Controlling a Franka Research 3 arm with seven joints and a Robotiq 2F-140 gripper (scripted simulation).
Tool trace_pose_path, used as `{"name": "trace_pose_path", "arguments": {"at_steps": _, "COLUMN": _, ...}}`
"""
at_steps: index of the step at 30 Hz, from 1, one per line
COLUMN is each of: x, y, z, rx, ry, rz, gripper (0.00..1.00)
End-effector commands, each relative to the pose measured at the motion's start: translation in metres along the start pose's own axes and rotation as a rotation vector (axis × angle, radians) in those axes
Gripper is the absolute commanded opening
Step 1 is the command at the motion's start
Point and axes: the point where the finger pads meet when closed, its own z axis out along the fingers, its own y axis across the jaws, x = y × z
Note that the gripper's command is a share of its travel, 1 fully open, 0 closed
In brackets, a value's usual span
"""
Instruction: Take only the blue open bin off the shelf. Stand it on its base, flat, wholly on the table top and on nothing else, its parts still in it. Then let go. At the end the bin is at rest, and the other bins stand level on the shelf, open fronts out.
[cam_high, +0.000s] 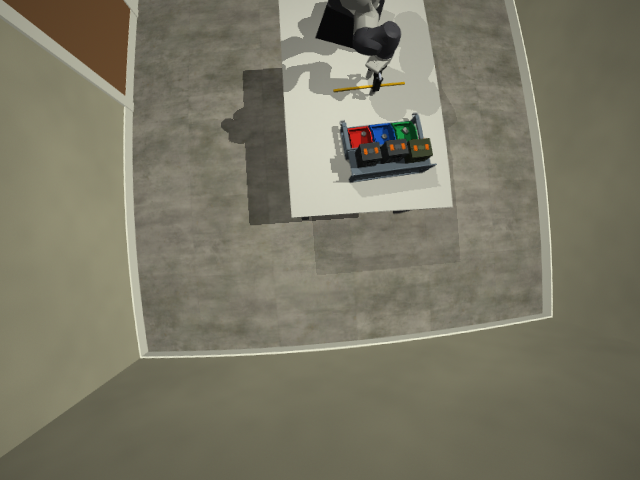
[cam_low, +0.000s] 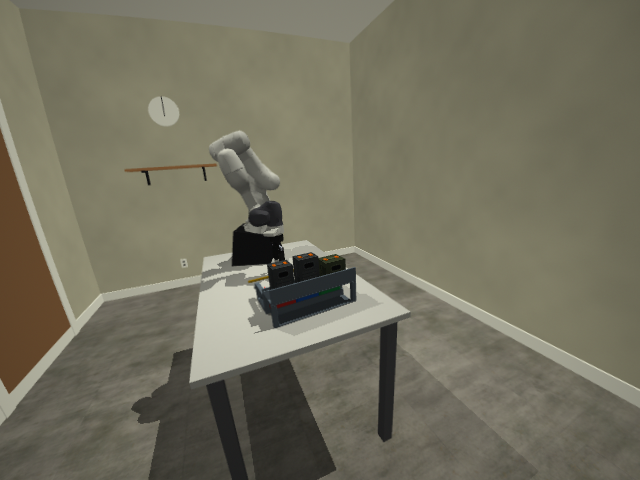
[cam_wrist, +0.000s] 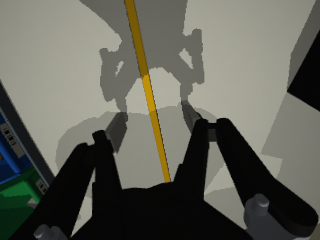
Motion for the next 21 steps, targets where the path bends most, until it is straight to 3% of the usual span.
{"name": "trace_pose_path", "arguments": {"at_steps": 1, "x": 0.0, "y": -0.0001, "z": 0.0, "rx": 0.0, "ry": 0.0, "rz": 0.0, "gripper": 0.57}}
{"name": "trace_pose_path", "arguments": {"at_steps": 20, "x": 0.0, "y": -0.0001, "z": 0.0, "rx": 0.0, "ry": 0.0, "rz": 0.0, "gripper": 0.57}}
{"name": "trace_pose_path", "arguments": {"at_steps": 21, "x": 0.0, "y": 0.0, "z": -0.01, "rx": 0.0, "ry": 0.0, "rz": 0.0, "gripper": 0.57}}
